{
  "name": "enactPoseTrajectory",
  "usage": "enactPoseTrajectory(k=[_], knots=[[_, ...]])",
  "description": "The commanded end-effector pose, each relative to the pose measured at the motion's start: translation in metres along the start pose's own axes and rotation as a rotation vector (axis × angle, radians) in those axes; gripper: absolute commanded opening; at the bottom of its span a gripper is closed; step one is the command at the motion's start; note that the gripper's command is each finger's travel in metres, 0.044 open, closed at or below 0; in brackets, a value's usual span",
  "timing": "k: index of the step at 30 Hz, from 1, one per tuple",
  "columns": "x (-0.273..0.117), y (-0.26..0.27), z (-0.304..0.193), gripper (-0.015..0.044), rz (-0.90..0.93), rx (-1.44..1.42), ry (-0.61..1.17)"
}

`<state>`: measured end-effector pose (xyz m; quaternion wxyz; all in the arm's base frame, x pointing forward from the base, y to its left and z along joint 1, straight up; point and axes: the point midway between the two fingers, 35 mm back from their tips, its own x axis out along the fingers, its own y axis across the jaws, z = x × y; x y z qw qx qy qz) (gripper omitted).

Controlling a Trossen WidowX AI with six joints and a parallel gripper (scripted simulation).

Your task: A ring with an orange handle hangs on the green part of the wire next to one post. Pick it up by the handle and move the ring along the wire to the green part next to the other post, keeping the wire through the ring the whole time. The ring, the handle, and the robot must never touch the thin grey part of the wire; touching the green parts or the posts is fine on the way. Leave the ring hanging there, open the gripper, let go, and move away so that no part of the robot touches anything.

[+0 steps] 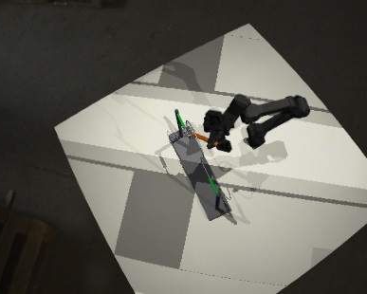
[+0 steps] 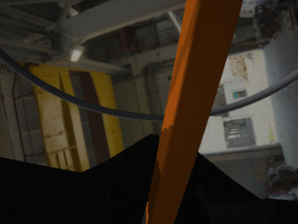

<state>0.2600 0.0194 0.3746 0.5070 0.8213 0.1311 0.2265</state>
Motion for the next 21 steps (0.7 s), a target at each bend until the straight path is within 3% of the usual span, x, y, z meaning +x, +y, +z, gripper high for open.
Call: enactPoseTrajectory(k=[1, 21], knots=[[0.0005, 0.0077, -0.0005, -0.0150, 0.005, 0.009, -0.007], [0.0002, 0.0109, -0.0001, -0.0150, -0.091, -0.074, -0.011]])
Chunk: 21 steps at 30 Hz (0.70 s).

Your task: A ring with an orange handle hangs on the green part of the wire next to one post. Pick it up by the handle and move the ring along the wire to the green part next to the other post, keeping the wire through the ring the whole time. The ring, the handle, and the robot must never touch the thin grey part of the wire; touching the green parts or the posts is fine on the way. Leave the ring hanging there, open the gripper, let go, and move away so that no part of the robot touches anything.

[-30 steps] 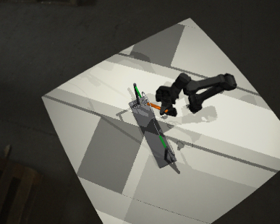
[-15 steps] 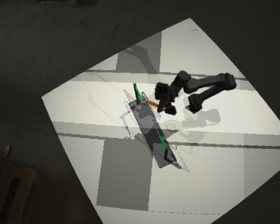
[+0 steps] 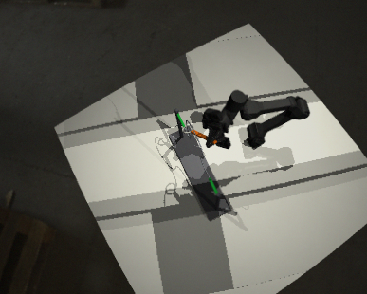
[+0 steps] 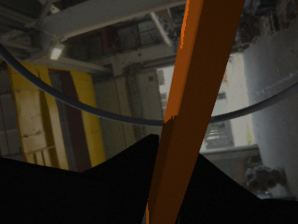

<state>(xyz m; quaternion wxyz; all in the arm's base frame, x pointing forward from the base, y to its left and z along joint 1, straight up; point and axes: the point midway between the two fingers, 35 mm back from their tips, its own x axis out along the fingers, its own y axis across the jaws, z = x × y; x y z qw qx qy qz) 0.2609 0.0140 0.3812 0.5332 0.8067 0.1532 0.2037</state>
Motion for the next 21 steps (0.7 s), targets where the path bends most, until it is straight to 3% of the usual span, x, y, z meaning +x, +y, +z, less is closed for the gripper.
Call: enactPoseTrajectory(k=[1, 21], knots=[[0.0000, 0.0025, -0.0021, -0.0150, -0.022, -0.040, 0.003], [0.0004, -0.0032, -0.0017, -0.0150, -0.148, -0.194, -0.014]])
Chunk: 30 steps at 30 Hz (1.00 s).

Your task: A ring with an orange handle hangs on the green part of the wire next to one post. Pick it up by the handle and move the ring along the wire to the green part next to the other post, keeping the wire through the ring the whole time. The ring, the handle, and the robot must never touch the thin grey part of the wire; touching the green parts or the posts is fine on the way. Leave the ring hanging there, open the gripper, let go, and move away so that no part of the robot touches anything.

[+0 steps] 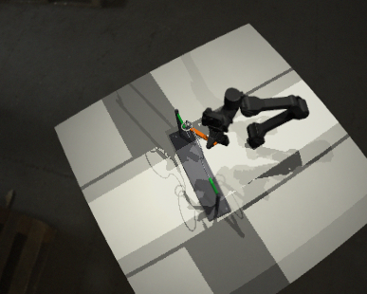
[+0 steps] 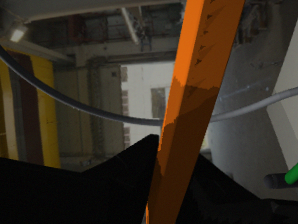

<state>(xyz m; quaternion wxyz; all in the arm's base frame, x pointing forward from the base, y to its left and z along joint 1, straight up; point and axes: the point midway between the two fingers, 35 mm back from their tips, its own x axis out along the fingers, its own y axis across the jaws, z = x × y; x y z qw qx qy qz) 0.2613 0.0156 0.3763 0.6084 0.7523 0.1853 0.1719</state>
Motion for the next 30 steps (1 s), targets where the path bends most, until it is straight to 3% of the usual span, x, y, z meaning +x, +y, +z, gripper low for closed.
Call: enactPoseTrajectory(k=[1, 30], knots=[[-0.0001, 0.0019, -0.0019, -0.0150, -0.021, -0.045, 0.002], [0.0003, -0.0069, -0.0009, -0.0150, -0.182, -0.259, -0.027]])
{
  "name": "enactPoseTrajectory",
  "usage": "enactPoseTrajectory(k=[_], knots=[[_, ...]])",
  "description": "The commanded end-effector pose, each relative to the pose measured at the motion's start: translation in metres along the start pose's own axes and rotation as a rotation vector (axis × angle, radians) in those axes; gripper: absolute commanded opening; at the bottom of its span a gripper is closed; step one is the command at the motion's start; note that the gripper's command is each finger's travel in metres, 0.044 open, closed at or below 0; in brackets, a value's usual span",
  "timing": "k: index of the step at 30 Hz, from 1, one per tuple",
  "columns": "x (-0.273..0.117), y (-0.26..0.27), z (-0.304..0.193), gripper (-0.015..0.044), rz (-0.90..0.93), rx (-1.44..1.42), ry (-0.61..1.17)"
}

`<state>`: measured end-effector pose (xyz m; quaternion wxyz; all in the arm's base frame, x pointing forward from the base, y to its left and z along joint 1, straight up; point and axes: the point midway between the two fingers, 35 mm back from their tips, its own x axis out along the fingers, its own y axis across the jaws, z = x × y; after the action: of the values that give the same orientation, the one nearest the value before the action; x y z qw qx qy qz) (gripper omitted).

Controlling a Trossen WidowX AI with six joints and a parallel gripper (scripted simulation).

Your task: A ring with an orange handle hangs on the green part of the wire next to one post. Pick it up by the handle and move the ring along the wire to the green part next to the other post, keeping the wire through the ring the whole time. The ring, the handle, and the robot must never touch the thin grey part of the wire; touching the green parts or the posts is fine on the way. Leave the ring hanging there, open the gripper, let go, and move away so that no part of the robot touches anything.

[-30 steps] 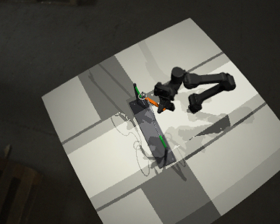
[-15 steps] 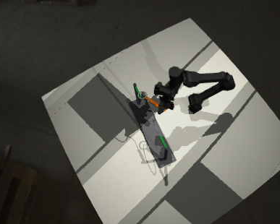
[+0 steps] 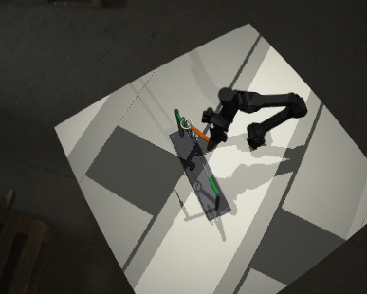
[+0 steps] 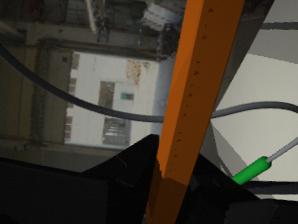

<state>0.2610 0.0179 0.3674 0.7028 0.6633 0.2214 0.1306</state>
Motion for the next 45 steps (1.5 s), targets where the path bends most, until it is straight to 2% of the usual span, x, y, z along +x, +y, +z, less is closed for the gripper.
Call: enactPoseTrajectory(k=[1, 45], knots=[[-0.001, 0.002, 0.000, -0.0150, -0.017, -0.043, -0.007], [-0.001, -0.013, 0.003, -0.0150, -0.277, -0.398, -0.060]])
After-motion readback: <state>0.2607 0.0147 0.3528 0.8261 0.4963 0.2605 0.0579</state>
